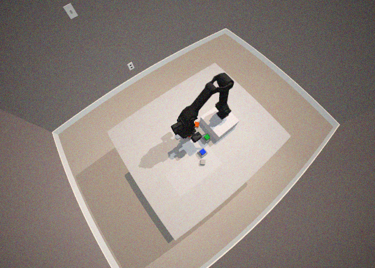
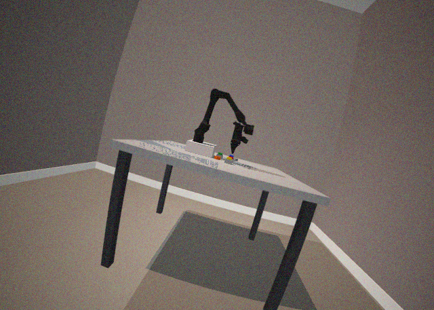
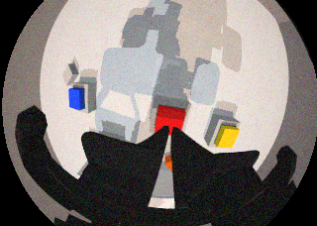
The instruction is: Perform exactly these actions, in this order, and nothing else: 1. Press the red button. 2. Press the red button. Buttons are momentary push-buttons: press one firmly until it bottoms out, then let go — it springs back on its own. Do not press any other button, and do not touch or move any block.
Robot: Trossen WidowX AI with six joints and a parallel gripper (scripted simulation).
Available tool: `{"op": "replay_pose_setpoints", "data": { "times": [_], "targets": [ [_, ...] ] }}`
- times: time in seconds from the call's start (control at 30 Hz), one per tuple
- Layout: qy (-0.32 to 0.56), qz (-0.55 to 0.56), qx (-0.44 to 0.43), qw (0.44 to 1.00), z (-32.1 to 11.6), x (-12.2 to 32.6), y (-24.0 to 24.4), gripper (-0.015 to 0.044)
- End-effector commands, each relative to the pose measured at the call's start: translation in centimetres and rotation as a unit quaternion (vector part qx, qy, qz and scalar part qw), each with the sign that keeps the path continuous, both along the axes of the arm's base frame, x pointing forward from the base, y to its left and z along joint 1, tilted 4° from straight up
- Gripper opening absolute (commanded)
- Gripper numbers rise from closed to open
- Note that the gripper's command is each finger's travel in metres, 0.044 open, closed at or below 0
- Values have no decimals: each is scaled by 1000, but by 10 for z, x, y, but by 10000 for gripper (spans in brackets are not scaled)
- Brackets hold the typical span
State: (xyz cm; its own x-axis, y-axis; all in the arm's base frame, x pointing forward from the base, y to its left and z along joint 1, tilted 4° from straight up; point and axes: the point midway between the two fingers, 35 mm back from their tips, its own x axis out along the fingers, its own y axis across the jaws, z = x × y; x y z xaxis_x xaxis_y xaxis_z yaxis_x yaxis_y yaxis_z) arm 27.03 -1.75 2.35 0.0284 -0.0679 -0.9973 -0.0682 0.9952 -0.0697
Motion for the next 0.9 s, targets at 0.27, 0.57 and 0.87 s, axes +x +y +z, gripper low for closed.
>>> {"op": "replay_pose_setpoints", "data": {
  "times": [0.27, 0.57, 0.87],
  "targets": [
    [5, 2, -3, 1000, -21, -1, -2, 20],
    [5, 2, -3, 1000, -30, -2, -3, 20],
    [5, 2, -3, 1000, -30, -2, -3, 20]
  ]
}}
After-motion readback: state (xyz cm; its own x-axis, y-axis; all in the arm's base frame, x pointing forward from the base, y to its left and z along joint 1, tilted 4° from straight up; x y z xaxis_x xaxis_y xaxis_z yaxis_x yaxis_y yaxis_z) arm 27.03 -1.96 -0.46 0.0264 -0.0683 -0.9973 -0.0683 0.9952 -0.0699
